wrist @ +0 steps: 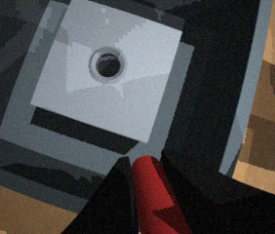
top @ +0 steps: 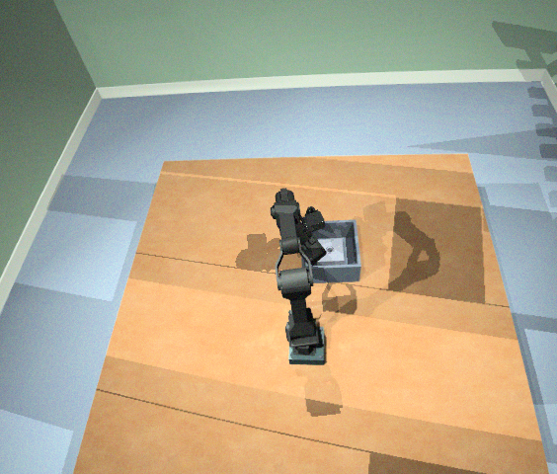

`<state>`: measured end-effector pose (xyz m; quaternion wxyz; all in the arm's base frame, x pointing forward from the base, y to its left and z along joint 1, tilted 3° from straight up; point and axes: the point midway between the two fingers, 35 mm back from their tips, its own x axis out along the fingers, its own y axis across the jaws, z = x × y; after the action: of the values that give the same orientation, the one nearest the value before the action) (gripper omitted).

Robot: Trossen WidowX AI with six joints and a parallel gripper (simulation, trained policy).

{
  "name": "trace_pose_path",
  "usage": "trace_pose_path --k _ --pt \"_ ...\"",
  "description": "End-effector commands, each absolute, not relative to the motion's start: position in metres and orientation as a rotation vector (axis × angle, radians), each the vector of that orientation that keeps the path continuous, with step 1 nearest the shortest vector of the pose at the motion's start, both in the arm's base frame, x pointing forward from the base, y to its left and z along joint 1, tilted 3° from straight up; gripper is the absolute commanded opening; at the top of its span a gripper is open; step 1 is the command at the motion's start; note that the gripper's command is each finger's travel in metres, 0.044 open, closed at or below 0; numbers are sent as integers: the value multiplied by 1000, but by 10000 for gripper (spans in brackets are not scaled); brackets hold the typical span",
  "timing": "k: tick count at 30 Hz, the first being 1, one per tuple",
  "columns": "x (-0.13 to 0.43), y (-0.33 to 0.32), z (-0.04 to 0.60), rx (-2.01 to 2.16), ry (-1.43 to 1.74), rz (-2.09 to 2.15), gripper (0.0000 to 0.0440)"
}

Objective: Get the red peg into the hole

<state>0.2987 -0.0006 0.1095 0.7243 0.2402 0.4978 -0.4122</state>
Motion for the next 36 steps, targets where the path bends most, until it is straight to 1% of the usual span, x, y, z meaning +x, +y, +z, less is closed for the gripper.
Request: trace_pose_path --k 1,11,18,20,22,27,29,36 --pt "312 -19 104 538 1093 -912 0" --pt "336 -51 84 530 1138 -860 0" --pt "345 -61 63 510 1192 -791 0" --pt "344 -62 57 503 1217 -770 10" --pt "343 -62 49 496 1246 -750 45" --pt "344 -63 35 495 1295 -718 164" --pt "349 -67 34 493 1298 -707 179" --pt "370 -74 45 526 1307 -672 361"
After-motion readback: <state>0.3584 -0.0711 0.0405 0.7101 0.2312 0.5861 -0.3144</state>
